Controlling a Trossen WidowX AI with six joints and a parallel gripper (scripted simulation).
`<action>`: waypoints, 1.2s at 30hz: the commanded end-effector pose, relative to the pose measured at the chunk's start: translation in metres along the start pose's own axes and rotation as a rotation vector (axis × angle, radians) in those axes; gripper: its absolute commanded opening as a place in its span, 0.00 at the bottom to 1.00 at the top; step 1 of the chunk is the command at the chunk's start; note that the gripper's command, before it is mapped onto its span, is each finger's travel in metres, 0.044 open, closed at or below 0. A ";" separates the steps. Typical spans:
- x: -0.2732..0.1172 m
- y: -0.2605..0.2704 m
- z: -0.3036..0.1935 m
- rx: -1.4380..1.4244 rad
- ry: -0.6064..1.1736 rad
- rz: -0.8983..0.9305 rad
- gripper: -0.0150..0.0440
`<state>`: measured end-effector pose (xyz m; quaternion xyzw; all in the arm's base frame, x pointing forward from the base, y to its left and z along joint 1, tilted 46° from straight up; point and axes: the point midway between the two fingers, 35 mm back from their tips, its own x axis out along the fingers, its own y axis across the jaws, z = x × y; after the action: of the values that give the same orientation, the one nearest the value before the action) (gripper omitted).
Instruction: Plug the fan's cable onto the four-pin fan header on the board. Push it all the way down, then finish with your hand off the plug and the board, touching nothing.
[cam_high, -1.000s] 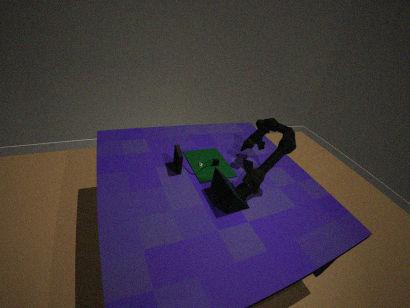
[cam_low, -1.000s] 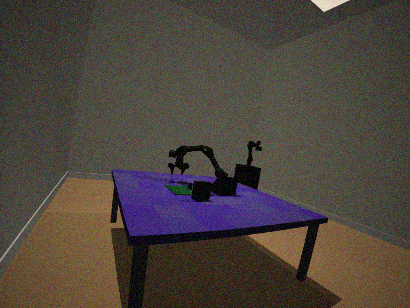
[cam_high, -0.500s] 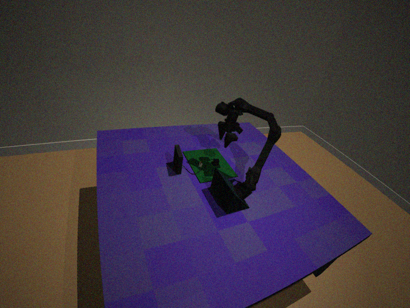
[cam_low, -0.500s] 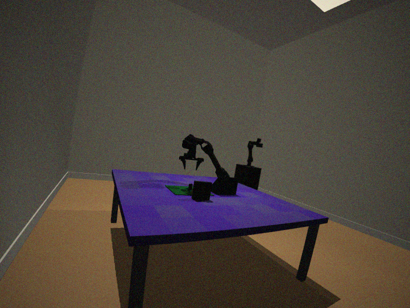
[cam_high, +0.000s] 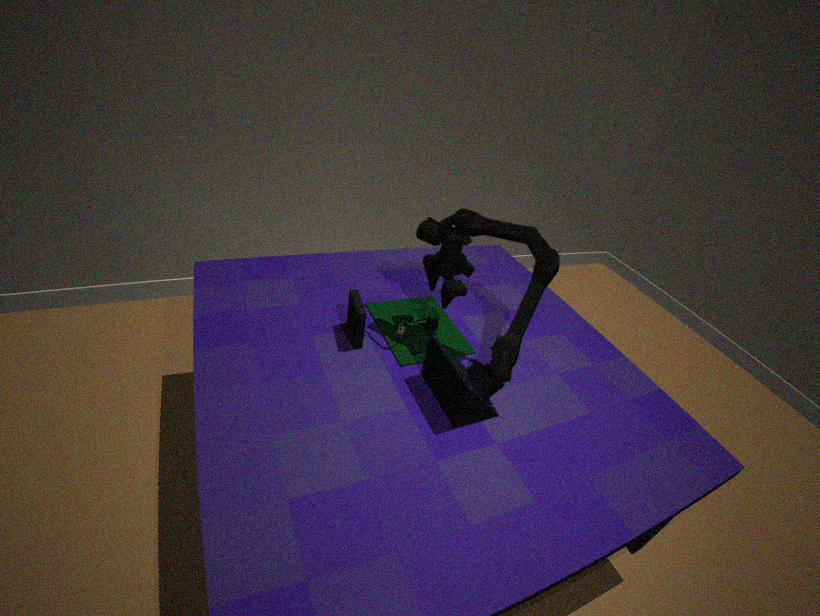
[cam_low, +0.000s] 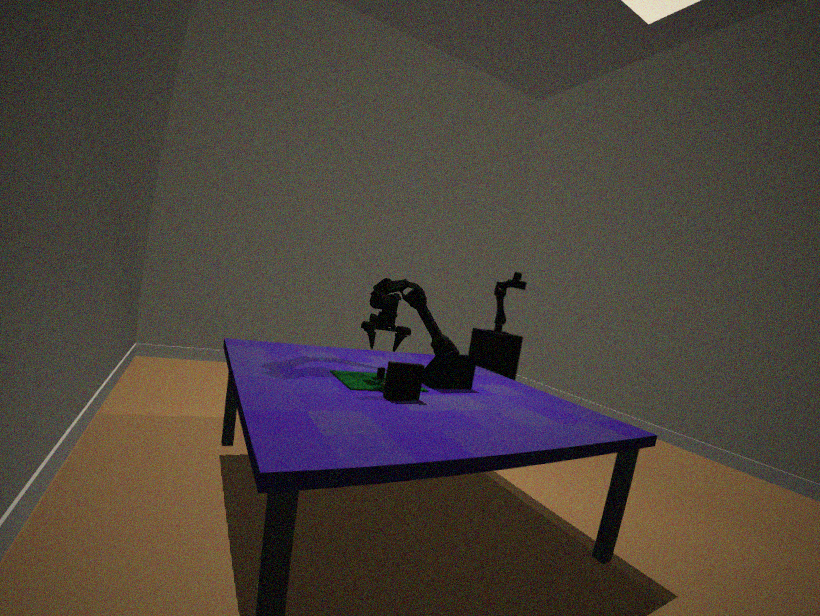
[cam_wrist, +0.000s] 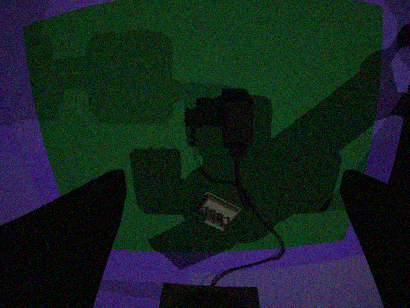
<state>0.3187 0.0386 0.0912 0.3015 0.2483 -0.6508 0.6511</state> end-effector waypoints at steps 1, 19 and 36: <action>0.041 -0.005 0.004 -0.015 -0.020 -0.019 1.00; 0.066 -0.005 0.005 -0.018 -0.023 -0.021 1.00; 0.093 -0.006 0.006 -0.017 -0.024 -0.021 1.00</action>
<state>0.3151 -0.0267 0.0316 0.2883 0.2490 -0.6595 0.6480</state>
